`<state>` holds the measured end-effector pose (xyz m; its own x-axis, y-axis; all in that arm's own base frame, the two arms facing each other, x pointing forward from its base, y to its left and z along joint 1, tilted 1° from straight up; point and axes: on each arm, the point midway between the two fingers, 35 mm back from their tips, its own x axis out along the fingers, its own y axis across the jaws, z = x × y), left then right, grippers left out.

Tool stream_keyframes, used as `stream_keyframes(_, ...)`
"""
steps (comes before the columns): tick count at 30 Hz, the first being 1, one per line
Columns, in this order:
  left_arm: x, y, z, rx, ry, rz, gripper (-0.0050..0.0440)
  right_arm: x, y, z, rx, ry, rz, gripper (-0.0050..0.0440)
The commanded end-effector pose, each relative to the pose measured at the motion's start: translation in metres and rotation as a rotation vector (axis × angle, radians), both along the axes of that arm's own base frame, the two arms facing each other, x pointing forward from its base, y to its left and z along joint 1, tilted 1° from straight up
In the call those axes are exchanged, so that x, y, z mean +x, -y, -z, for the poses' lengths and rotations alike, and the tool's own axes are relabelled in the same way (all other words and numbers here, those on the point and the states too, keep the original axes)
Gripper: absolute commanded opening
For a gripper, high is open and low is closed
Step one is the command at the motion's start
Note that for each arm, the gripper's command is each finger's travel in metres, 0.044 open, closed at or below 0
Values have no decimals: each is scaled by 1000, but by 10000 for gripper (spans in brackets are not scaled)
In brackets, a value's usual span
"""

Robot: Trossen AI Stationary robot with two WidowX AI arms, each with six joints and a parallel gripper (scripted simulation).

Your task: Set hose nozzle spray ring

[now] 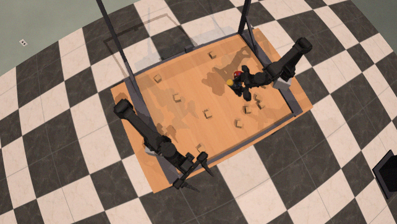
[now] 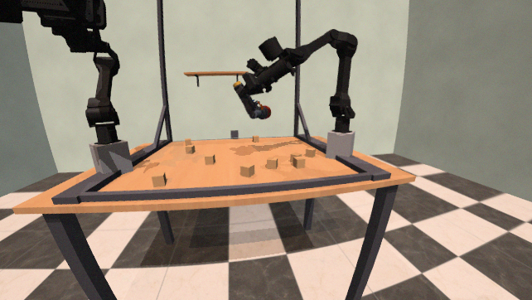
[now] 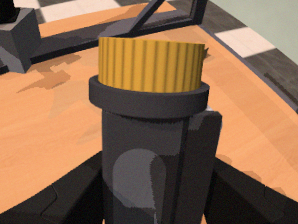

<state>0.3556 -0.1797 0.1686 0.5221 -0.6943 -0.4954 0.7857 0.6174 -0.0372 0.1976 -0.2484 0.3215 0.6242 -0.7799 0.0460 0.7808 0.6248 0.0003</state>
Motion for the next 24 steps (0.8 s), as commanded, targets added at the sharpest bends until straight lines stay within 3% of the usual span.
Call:
stream_keyframes(1,17,10,-33,-17,61,-29,170,0,-1,-7,-14,11,-3,406)
stream_keyframes(10,38,21,-49,-10,64,-94,170,0,-1,-7,-14,11,-3,406)
stream_keyframes(13,33,18,-43,-9,59,-79,170,0,-1,-7,-14,11,-3,406)
stream_keyframes(20,56,30,-66,-9,79,-151,170,0,-1,-7,-14,11,-3,406)
stream_keyframes(24,50,27,-59,-8,71,-133,170,0,-1,-7,-14,11,-3,406)
